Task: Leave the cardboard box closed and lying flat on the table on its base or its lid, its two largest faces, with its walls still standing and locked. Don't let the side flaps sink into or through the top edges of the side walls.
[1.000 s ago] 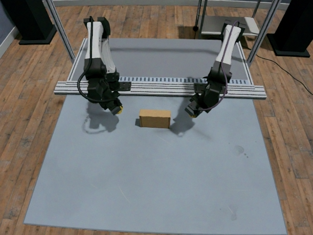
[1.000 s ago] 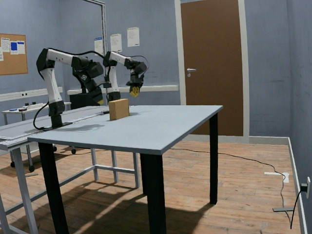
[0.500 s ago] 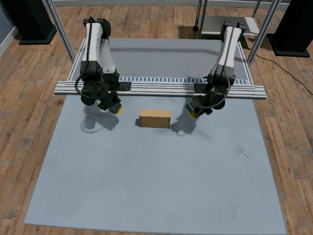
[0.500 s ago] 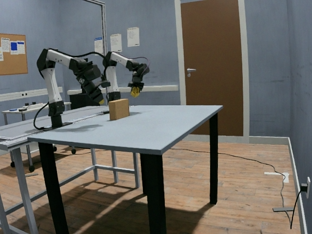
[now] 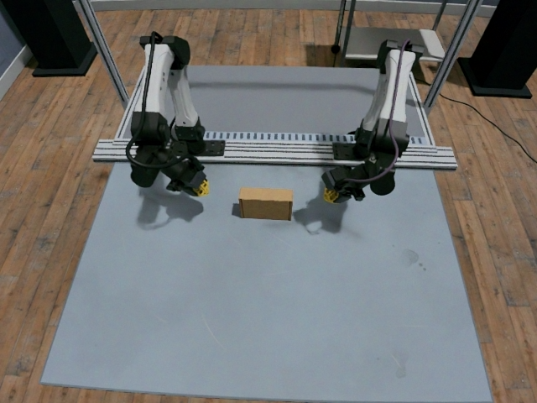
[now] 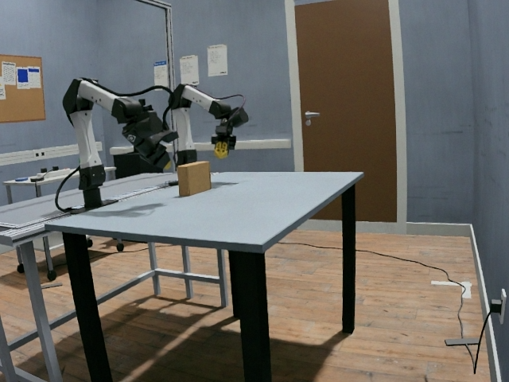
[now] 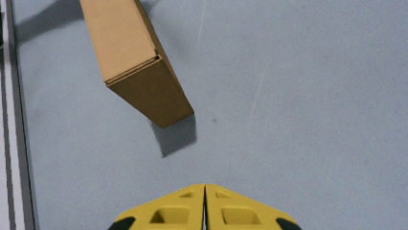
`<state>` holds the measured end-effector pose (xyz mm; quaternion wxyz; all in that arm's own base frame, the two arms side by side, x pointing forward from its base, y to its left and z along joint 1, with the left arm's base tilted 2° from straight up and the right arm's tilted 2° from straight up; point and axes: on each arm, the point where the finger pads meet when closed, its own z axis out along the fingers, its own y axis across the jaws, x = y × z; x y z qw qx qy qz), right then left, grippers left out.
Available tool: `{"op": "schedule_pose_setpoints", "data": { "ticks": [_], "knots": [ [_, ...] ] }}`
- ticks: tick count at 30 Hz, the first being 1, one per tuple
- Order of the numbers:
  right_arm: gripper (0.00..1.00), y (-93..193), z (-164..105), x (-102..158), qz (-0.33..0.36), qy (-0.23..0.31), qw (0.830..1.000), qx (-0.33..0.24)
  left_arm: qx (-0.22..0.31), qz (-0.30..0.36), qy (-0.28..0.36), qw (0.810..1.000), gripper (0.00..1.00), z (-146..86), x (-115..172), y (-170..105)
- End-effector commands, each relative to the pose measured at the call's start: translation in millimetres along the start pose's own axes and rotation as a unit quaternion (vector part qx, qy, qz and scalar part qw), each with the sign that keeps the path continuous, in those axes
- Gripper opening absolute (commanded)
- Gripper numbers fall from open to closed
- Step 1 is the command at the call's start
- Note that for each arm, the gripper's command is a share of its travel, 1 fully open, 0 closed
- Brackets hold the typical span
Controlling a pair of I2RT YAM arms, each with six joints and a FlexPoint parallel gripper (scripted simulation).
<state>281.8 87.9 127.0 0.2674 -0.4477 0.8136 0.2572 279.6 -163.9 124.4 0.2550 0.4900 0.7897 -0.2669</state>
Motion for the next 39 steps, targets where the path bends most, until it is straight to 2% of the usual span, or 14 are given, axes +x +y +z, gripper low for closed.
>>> {"op": "schedule_pose_setpoints", "data": {
  "ticks": [1,13,27,32,34,36,39],
  "knots": [
    [0.00,0.6,-1.5,-6.6,-0.043,-0.022,0.999,-0.024,0.026,0.042,-0.023,0.999,0.00,1.5,-5.0,-2.0],
    [0.00,0.6,-1.0,-5.6,-0.108,-0.062,0.990,-0.064,0.060,0.115,-0.065,0.989,0.00,-2.0,-11.0,0.8],
    [0.00,0.6,-0.3,-4.9,-0.198,-0.117,0.966,-0.117,0.115,0.203,-0.115,0.966,0.00,-0.2,-9.0,-0.6],
    [0.00,2.3,1.1,-5.9,-0.202,-0.118,0.965,-0.121,0.118,0.206,-0.114,0.965,0.00,1.1,-10.0,-2.7],
    [0.00,6.4,6.8,2.7,-0.191,-0.117,0.966,-0.129,0.117,0.205,-0.115,0.965,0.00,3.5,-6.9,-1.3],
    [0.00,7.1,10.6,8.8,-0.188,-0.113,0.967,-0.131,0.129,0.188,-0.109,0.967,0.00,11.2,7.8,-7.7],
    [0.00,1.6,15.5,12.7,-0.198,-0.114,0.966,-0.122,0.118,0.199,-0.113,0.966,0.00,15.0,9.2,-1.1]
  ]
}}
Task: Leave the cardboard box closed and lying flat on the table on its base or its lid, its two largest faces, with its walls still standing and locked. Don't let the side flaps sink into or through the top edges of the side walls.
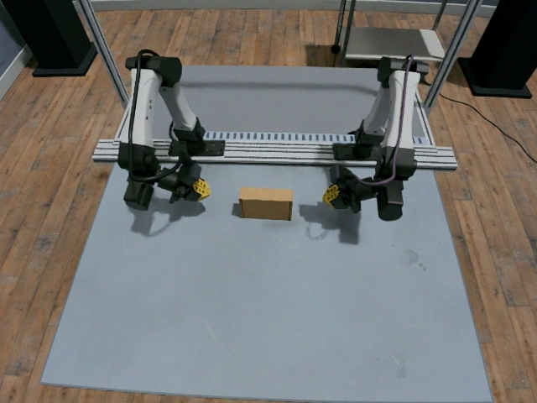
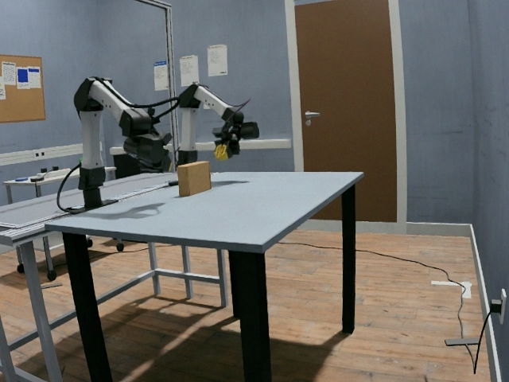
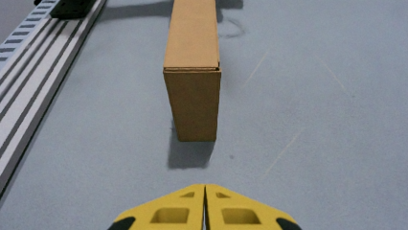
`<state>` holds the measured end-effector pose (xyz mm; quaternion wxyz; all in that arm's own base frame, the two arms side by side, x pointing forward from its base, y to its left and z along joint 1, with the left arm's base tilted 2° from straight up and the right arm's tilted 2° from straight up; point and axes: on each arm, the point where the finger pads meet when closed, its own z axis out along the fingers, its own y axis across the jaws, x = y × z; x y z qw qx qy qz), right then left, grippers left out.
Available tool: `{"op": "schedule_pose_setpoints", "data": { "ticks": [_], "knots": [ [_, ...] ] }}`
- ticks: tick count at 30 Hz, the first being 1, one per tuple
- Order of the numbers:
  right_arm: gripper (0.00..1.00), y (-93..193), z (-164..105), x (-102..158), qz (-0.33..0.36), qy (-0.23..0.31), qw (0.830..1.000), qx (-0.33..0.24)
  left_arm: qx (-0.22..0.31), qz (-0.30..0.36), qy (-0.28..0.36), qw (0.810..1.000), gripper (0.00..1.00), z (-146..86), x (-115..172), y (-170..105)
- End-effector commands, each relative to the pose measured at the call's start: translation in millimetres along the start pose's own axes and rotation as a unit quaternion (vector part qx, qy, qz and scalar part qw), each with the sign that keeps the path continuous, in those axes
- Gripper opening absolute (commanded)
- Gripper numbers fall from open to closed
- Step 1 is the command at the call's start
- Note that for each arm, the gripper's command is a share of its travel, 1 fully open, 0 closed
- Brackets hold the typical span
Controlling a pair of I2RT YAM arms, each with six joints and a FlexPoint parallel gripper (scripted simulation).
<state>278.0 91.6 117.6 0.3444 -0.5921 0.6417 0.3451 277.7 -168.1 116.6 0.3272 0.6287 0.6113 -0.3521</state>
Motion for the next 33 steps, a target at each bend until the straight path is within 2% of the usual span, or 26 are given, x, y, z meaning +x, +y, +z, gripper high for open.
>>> {"op": "schedule_pose_setpoints", "data": {
  "ticks": [1,4,6,9,33],
  "knots": [
    [0.00,-0.2,5.8,10.5,-0.007,-0.003,1.000,-0.002,0.003,0.005,-0.005,1.000,0.00,6.2,9.2,-0.4],
    [0.00,1.1,11.7,11.4,-0.007,-0.002,1.000,-0.010,0.011,0.004,-0.005,1.000,0.00,12.2,9.9,-2.3],
    [0.00,-9.2,9.0,5.7,-0.010,0.000,1.000,-0.004,0.008,0.002,-0.006,1.000,0.00,11.5,4.6,4.7],
    [0.00,-4.3,12.6,9.0,0.002,-0.001,1.000,-0.010,0.004,0.006,-0.007,1.000,0.00,10.3,1.0,9.8],
    [0.00,-12.7,36.2,5.8,0.062,-0.003,0.997,-0.044,0.045,-0.063,-0.007,0.997,0.00,36.8,2.7,12.1]
  ]
}}
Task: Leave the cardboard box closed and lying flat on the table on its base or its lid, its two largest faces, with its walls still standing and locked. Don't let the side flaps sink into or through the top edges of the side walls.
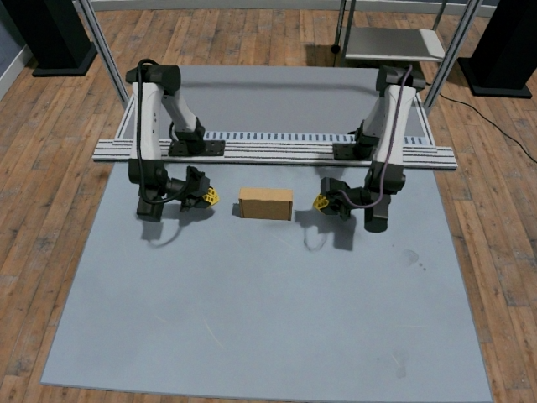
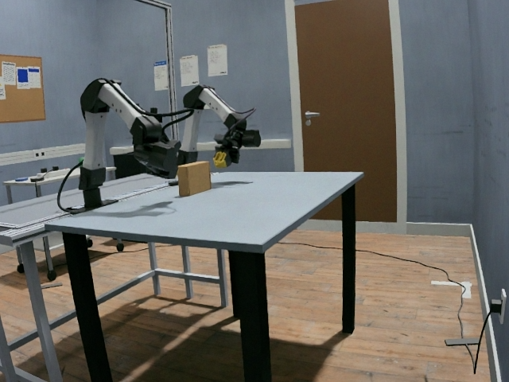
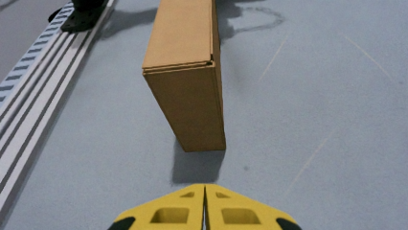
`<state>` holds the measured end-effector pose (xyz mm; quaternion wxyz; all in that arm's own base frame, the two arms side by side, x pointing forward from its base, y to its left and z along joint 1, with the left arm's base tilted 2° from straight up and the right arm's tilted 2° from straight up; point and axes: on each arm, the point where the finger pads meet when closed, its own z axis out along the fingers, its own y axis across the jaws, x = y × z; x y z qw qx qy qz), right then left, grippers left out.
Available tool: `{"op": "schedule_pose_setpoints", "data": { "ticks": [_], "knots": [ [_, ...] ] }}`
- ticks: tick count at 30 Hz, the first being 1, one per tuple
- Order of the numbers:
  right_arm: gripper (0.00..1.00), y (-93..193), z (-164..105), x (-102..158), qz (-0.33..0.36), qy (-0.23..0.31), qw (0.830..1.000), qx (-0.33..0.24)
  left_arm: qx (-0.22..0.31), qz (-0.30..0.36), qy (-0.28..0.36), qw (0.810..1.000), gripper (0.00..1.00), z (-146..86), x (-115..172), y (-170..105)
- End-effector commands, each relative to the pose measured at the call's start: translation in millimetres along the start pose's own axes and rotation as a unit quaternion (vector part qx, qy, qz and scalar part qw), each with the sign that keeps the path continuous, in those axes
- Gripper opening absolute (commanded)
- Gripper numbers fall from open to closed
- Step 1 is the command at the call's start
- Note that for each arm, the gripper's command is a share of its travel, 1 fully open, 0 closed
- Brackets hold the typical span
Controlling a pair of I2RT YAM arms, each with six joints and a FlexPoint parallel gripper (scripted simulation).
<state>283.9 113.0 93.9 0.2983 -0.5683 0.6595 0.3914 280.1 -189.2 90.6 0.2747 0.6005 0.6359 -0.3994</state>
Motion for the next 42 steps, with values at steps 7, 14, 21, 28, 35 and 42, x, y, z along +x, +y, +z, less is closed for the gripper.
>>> {"op": "schedule_pose_setpoints", "data": {
  "ticks": [7,14,21,28,35,42],
  "knots": [
    [0.00,-8.1,13.1,-3.2,0.026,-0.003,1.000,-0.015,0.014,-0.017,-0.007,1.000,0.00,12.5,-8.7,8.8],
    [0.00,-7.6,19.3,-2.3,0.043,-0.004,0.999,-0.024,0.023,-0.033,-0.007,0.999,0.00,18.3,-8.6,9.3],
    [0.00,-9.1,27.0,-3.1,0.063,-0.004,0.997,-0.036,0.035,-0.054,-0.007,0.998,0.00,26.5,-8.3,9.7],
    [0.00,-8.9,33.0,-2.5,0.079,-0.004,0.996,-0.045,0.044,-0.068,-0.007,0.997,0.00,32.1,-9.0,10.4],
    [0.00,-8.3,41.1,-2.3,0.100,-0.004,0.993,-0.058,0.057,-0.091,-0.007,0.994,0.00,40.4,-7.9,9.5],
    [0.00,-8.8,47.6,-3.0,0.117,-0.005,0.991,-0.067,0.068,-0.109,-0.007,0.992,0.00,47.3,-7.7,9.0]
  ]
}}
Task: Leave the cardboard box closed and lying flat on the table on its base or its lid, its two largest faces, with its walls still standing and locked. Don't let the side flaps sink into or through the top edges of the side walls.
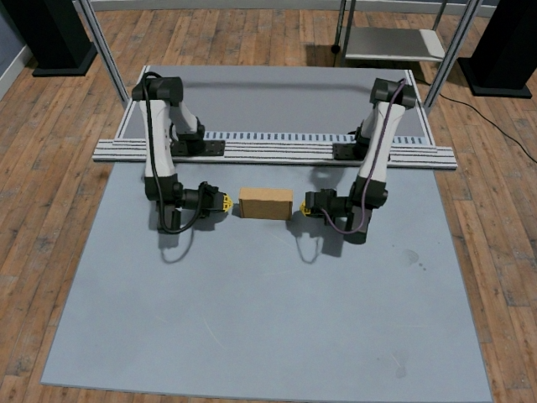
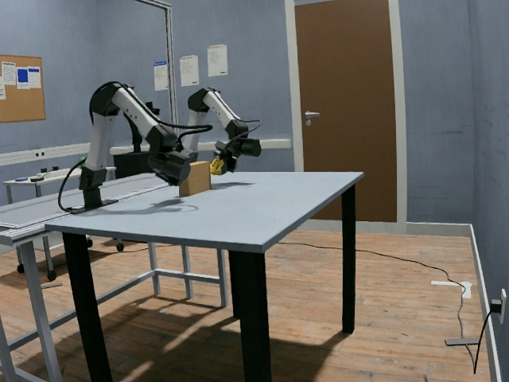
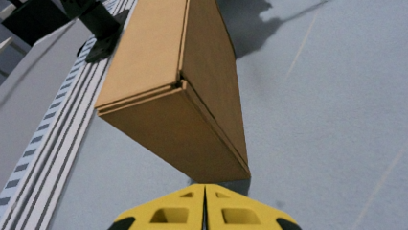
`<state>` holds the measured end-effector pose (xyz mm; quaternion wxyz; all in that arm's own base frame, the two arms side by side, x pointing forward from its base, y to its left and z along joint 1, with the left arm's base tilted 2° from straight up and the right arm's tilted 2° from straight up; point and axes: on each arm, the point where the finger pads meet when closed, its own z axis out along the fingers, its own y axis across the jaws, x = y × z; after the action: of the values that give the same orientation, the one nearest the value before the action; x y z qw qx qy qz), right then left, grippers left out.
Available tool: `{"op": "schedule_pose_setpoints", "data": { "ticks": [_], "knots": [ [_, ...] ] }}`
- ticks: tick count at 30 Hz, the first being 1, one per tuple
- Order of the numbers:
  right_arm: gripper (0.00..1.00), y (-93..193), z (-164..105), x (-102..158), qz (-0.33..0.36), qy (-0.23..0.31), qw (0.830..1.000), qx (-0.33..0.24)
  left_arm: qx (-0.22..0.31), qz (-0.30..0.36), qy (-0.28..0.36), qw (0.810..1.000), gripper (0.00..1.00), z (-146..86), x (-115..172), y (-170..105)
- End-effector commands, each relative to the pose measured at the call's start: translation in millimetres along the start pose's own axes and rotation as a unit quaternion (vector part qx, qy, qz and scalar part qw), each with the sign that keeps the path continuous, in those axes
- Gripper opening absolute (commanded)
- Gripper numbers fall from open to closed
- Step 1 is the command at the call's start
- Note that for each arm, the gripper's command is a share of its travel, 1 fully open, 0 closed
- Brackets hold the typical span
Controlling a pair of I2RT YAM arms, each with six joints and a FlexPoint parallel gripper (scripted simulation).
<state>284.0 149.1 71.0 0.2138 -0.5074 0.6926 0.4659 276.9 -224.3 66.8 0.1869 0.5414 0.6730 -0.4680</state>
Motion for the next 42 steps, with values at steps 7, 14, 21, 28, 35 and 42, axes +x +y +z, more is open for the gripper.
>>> {"op": "schedule_pose_setpoints", "data": {
  "ticks": [7,14,21,28,35,42],
  "knots": [
    [0.00,-5.5,11.4,-3.9,0.022,-0.004,1.000,-0.013,0.014,-0.013,-0.007,1.000,0.00,11.0,-9.8,5.0],
    [0.00,-3.7,19.2,-1.7,0.044,-0.003,0.999,-0.026,0.025,-0.031,-0.007,0.999,0.00,17.9,-9.8,4.9],
    [0.00,-0.3,18.5,-2.8,0.040,-0.001,0.999,-0.023,0.022,-0.025,-0.007,0.999,0.00,17.0,-12.7,1.5],
    [0.00,3.0,19.8,-2.1,0.043,-0.002,0.999,-0.025,0.024,-0.029,-0.006,0.999,0.00,18.3,-10.3,-0.6],
    [0.00,3.5,19.7,-3.6,0.040,-0.002,0.999,-0.023,0.025,-0.032,-0.005,0.999,0.00,19.5,-8.6,-2.3],
    [0.00,2.2,18.2,-8.1,0.032,-0.003,0.999,-0.019,0.027,-0.036,-0.005,0.999,0.00,21.0,-6.1,-4.6]
  ]
}}
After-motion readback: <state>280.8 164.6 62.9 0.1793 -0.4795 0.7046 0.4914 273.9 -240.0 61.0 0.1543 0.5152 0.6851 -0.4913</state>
